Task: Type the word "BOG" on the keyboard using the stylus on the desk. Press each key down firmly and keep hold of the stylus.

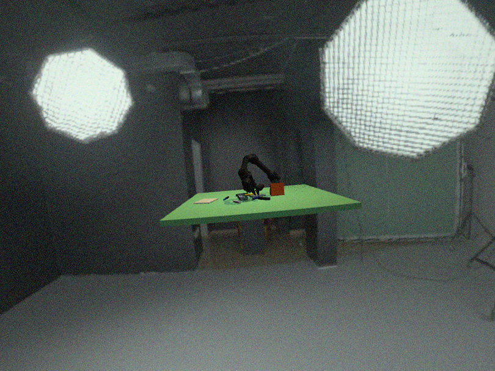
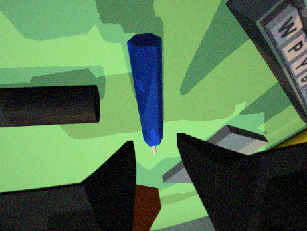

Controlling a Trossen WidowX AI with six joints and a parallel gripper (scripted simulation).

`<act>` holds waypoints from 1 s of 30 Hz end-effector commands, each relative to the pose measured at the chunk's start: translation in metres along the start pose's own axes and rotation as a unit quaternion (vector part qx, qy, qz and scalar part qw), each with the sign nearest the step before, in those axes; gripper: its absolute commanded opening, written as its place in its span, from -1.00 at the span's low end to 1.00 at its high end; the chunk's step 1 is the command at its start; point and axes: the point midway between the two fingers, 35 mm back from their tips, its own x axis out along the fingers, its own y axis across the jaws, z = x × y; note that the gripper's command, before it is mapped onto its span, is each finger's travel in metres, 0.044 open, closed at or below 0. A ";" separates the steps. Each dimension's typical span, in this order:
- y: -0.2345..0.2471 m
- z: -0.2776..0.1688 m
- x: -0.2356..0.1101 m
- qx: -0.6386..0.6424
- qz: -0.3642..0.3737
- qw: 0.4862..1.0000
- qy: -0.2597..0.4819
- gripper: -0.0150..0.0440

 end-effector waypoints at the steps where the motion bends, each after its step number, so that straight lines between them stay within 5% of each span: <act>1: 0.000 0.002 0.003 -0.002 -0.001 1.000 0.000 0.02; 30: 0.000 0.012 0.021 -0.002 -0.002 1.000 0.000 0.02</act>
